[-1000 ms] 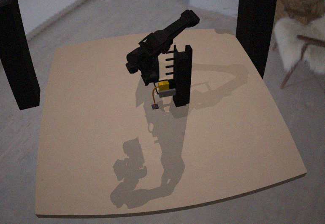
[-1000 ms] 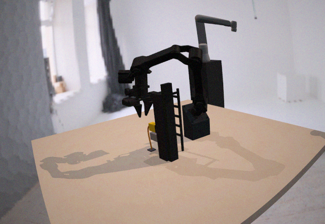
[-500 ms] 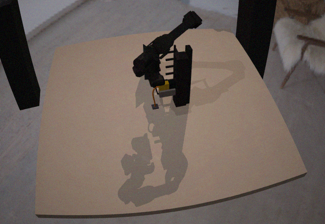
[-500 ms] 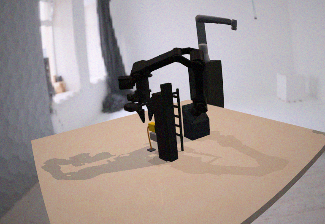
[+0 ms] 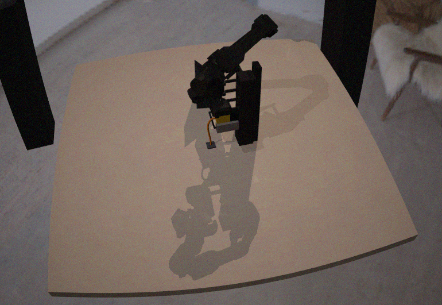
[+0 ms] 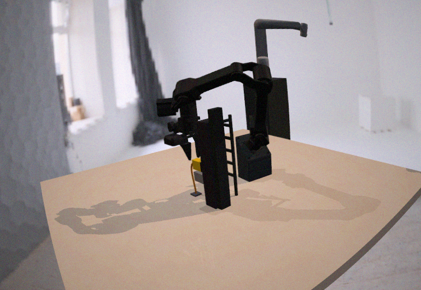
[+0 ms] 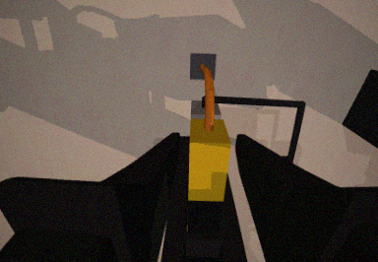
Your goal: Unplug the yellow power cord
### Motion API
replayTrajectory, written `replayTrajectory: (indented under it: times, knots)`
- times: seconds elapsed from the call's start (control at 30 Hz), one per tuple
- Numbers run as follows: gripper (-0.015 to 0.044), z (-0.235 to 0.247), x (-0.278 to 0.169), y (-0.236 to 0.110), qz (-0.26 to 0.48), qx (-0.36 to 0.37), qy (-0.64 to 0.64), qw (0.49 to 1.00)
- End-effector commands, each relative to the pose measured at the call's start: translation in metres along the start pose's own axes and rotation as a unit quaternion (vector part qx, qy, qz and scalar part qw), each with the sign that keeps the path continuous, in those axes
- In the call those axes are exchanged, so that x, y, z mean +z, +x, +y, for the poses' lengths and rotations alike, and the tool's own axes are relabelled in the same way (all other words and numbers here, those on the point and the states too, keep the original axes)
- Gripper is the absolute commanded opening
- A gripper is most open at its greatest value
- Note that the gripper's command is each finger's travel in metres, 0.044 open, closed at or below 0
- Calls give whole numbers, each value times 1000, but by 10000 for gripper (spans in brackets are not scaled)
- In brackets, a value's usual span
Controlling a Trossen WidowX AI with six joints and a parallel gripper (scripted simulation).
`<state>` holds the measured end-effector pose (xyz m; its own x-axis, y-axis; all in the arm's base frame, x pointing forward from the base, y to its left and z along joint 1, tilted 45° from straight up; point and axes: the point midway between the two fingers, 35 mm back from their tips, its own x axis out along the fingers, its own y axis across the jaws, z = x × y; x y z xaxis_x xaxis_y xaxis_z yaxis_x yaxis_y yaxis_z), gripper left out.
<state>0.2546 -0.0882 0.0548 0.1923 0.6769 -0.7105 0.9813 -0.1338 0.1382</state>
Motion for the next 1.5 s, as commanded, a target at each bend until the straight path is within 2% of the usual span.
replayTrajectory:
  times: [0.0,0.6,0.73,1.0,1.47]
  knots:
    - [160,-1,-7,0,2,1,3,1000]
    - [160,-1,-14,12,3,1,3,1000]
    - [55,-1,-14,10,1,-1,1,1000]
    - [2,-1,-14,10,1,-1,1,1000]
    - [0,1,4,9,0,0,1,1000]
